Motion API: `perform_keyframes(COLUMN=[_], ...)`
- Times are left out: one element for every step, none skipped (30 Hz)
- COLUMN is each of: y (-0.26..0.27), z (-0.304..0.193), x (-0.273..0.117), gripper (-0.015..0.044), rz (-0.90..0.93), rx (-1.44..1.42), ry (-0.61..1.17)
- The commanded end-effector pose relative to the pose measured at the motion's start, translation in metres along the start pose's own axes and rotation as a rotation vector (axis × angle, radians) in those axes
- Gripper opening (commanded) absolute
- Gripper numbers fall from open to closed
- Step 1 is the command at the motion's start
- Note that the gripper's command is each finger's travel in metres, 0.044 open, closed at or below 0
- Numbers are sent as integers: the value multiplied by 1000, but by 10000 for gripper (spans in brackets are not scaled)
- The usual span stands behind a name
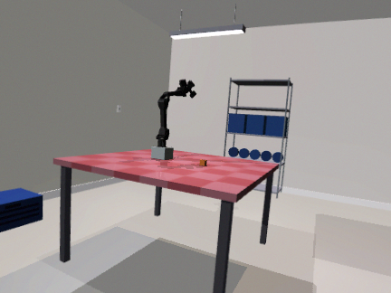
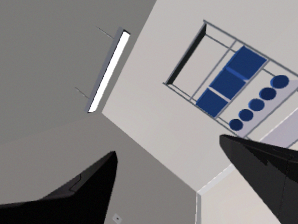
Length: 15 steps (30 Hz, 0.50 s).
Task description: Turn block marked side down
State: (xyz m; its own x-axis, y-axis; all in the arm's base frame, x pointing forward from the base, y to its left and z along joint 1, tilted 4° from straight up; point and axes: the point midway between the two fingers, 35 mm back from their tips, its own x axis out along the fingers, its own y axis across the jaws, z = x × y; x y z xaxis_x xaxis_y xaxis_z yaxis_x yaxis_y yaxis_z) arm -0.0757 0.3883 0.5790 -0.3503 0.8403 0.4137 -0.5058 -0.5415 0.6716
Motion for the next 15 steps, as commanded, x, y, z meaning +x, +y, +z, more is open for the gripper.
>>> perform_keyframes(y=[-54,-70,-86,-102,-117,-133,-148,-163,-178,-192,-205,-215,-228,-240,-253], z=[14,18,22,26,30,34,38,43,47,52,56,59,64,69,74], x=[-2,-4,-6,-10,-14,-18,-24,-30,-36,-43,-50,-56,-63,-71,-79], gripper=[440,440,440,440,440,440,440,440,440,440,440,440,440,440,440], rz=[-152,-196,-239,-282,-325,-368,-411,-454,-497,-539,-577,-609,-642,-676,-710], rx=[-72,-91,-107,-122,-137,-151,-163,-175,-186,-196,-204,-210,-209,-206,-203], ry=[-16,-19,-18,-17,-15,-13,-11,-8,-5,-2,1,4,3,1,-1])
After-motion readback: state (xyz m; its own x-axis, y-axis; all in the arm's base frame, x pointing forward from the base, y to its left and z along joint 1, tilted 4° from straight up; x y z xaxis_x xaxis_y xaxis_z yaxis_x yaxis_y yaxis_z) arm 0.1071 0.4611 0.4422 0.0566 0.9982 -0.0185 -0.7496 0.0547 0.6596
